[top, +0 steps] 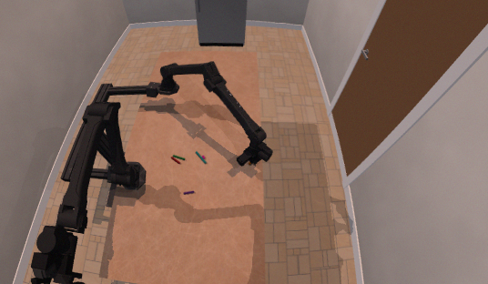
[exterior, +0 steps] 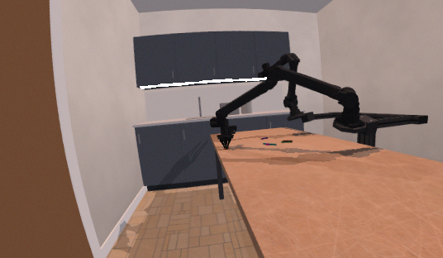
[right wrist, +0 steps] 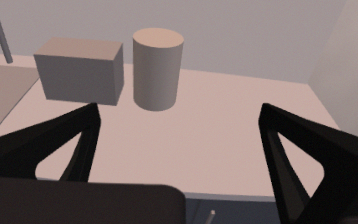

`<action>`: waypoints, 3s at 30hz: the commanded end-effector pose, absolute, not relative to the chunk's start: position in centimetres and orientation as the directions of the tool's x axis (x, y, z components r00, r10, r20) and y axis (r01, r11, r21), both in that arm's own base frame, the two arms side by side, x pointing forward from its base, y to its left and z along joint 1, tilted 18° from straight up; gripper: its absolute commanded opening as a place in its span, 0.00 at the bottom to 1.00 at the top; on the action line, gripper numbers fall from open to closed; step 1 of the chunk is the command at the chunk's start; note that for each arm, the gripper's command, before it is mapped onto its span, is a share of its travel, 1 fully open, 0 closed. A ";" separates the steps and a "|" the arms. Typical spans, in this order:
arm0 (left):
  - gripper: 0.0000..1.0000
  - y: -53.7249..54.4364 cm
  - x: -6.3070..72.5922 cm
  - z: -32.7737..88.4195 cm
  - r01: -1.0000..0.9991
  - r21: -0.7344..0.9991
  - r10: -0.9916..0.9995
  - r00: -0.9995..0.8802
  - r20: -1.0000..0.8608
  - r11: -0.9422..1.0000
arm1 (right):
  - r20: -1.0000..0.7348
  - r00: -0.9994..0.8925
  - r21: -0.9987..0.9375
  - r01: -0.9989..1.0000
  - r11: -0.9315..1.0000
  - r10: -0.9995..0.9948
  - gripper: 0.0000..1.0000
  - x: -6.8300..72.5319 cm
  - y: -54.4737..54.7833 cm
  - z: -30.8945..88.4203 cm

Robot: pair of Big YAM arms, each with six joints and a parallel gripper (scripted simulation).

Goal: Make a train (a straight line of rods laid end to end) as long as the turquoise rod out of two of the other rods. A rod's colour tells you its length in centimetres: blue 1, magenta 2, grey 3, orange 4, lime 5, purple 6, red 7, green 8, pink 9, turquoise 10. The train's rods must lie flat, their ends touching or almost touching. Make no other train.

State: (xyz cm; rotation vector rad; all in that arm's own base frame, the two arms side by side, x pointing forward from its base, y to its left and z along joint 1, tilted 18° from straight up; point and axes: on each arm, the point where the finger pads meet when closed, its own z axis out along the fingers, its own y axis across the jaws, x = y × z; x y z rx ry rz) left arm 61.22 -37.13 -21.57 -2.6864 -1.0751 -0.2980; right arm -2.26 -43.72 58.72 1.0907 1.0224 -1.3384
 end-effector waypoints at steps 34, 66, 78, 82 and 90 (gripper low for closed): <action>0.04 -39.7 61.4 -16.3 0.694 -0.098 0.649 0.707 0.281 -0.713 | -0.959 -0.019 0.000 0.998 -0.066 -0.281 1.00 -2.8 -41.8 63.3; 0.04 -40.9 60.8 -9.5 0.713 -0.087 0.670 0.687 0.281 -0.695 | -0.959 -0.019 0.000 0.998 -0.066 -0.281 1.00 -2.8 -41.8 63.3; 0.04 -40.1 57.5 -9.1 0.863 -0.004 0.824 0.483 0.296 -0.505 | -0.959 -0.019 0.000 0.998 -0.066 -0.281 1.00 -2.8 -41.8 63.3; 0.04 -38.9 55.9 -8.9 0.922 0.035 0.886 0.360 0.294 -0.386 | -0.959 -0.019 0.000 0.998 -0.066 -0.281 1.00 -2.8 -41.8 63.3; 0.04 -37.2 52.9 -8.7 0.976 0.094 0.946 0.161 0.280 -0.194 | -0.959 -0.019 0.000 0.998 -0.066 -0.281 1.00 -2.8 -41.8 63.3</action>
